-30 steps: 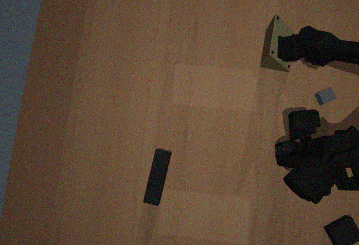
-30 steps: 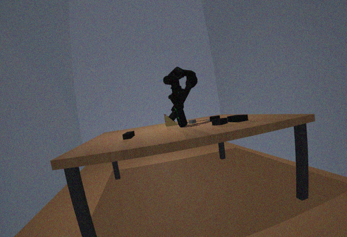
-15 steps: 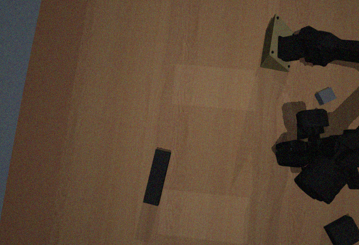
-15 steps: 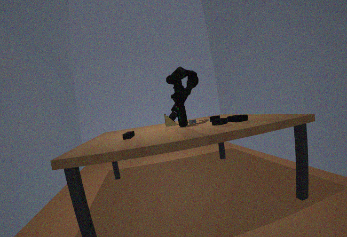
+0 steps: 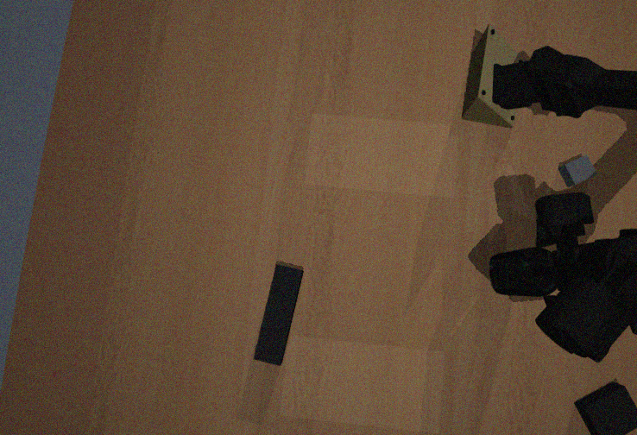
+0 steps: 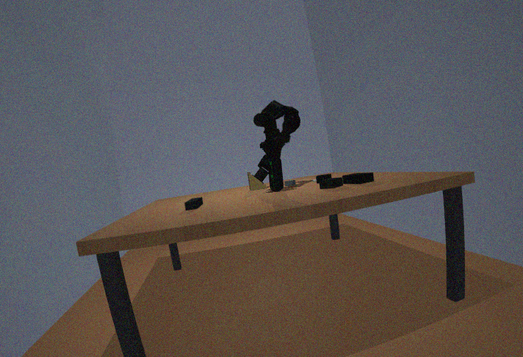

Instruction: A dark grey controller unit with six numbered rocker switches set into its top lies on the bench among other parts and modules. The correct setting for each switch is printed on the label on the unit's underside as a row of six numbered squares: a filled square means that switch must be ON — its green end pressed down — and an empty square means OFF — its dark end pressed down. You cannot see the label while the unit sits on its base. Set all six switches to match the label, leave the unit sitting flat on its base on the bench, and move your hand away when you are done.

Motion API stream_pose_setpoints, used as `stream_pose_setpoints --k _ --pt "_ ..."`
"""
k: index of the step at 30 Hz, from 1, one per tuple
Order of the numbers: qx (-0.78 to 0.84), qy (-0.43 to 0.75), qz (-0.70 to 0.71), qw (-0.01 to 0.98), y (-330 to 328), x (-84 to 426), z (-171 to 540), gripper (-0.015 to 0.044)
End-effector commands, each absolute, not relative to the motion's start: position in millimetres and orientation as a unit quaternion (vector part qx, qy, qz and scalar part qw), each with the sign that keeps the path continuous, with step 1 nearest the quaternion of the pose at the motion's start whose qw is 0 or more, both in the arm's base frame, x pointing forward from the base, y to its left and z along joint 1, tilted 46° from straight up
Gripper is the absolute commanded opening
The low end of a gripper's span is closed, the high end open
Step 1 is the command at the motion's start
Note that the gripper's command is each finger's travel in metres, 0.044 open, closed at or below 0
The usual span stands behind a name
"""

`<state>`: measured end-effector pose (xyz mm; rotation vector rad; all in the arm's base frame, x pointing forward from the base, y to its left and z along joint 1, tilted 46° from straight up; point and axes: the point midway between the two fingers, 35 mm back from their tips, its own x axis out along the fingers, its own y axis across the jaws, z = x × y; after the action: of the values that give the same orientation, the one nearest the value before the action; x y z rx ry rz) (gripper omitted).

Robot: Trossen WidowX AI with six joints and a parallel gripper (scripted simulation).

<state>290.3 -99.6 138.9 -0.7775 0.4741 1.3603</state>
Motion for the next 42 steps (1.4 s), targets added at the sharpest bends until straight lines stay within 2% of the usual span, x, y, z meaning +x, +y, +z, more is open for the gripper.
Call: stream_pose_setpoints --k 1,42 --pt "-0.342 0.21 0.61 0.683 -93.4 289.8 140.9 0.0336" --pt "-0.342 0.21 0.61 0.683 -65.9 286.5 159.6 0.0337"
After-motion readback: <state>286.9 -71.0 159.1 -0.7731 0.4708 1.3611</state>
